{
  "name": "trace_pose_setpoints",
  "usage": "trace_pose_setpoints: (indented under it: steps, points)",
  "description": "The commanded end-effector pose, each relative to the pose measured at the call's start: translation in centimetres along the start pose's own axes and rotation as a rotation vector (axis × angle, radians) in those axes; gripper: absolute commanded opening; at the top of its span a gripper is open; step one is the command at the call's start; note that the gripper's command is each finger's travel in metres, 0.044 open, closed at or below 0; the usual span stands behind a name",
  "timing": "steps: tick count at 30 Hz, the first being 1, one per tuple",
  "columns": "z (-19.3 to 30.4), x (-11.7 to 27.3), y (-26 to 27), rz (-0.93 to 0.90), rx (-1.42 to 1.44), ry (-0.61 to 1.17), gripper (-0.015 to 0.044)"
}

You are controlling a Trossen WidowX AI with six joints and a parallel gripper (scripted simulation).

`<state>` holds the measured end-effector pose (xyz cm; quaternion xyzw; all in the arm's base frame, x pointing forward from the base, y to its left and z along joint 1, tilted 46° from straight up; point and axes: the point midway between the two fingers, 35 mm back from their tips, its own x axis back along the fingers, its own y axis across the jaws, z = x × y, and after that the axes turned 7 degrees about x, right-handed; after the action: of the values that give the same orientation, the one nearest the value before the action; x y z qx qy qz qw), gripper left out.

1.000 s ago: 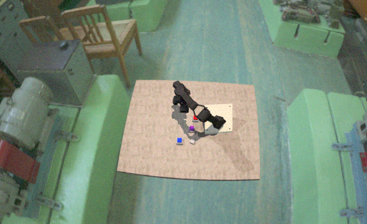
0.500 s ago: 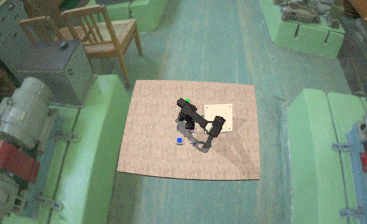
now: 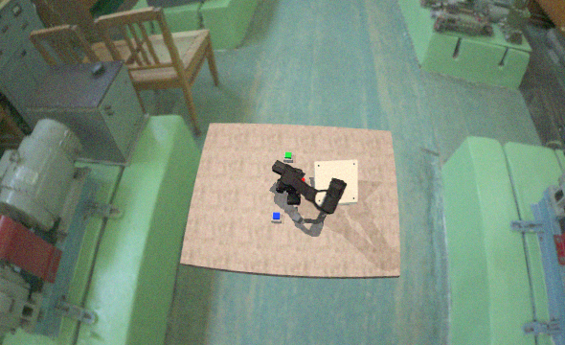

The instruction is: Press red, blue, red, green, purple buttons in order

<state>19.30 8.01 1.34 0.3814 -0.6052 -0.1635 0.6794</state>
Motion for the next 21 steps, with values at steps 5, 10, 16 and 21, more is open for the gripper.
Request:
trace_pose_setpoints:
  steps: [5, 10, 16, 21]
  points:
    - [0.0, -1.3, 0.0, -0.005, -0.004, -0.003, 0.0020]
    - [0.0, -2.1, 0.1, -0.006, -0.004, -0.003, 0.0020]
    - [0.0, -2.2, 0.1, -0.006, -0.004, -0.003, 0.0020]
    - [0.0, -2.2, 0.1, -0.006, -0.004, -0.003, 0.0020]
